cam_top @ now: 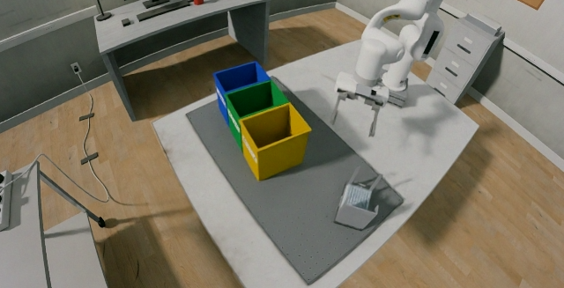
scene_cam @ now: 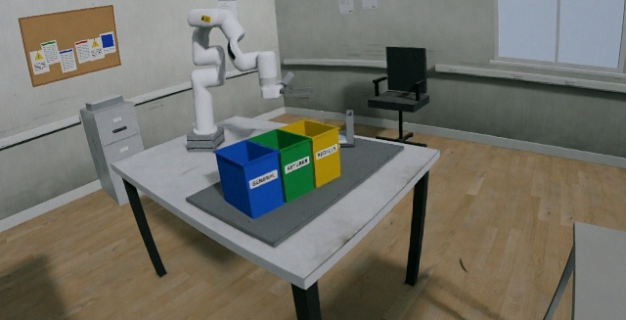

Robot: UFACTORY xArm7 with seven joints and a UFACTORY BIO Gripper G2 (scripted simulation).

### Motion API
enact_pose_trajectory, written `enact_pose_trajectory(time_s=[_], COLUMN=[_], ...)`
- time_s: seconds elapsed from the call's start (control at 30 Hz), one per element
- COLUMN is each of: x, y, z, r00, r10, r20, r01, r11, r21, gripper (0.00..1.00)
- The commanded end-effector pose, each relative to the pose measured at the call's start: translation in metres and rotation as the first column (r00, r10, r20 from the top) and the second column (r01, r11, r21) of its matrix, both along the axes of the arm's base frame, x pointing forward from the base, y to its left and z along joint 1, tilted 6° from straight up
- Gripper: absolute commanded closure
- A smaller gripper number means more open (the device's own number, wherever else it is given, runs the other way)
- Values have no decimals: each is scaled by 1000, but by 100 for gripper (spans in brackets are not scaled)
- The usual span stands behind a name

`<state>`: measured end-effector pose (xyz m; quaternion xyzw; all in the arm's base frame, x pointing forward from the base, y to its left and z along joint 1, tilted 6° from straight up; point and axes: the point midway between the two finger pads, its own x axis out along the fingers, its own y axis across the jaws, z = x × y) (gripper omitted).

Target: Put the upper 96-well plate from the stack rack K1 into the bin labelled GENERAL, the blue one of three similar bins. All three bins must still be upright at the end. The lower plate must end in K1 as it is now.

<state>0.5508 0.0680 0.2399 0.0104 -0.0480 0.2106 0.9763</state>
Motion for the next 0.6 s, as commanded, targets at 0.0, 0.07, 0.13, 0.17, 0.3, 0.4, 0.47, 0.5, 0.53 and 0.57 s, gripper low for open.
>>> enact_pose_trajectory(time_s=[0.0,0.07,0.13,0.17,0.3,0.4,0.47,0.5,0.53,0.57], x=[11,15,18,19,25,27,30,32,33,35], y=[25,34,43,48,67,72,81,86,91,95], z=[-3,-5,-6,-7,-9,-10,-11,-11,-12,-13], r00=[1000,1000,1000,1000,1000,1000,1000,1000,1000,1000], r10=[-2,-2,-2,-2,-2,-2,-2,-2,-2,-2], r20=[1,1,1,1,1,1,1,1,1,1], r01=[2,2,2,2,2,2,2,2,2,2], r11=[1000,1000,1000,1000,1000,1000,1000,1000,1000,1000], r21=[-4,-4,-4,-4,-4,-4,-4,-4,-4,-4], gripper=[63,63,63,63,63,63,63,63,63,63])
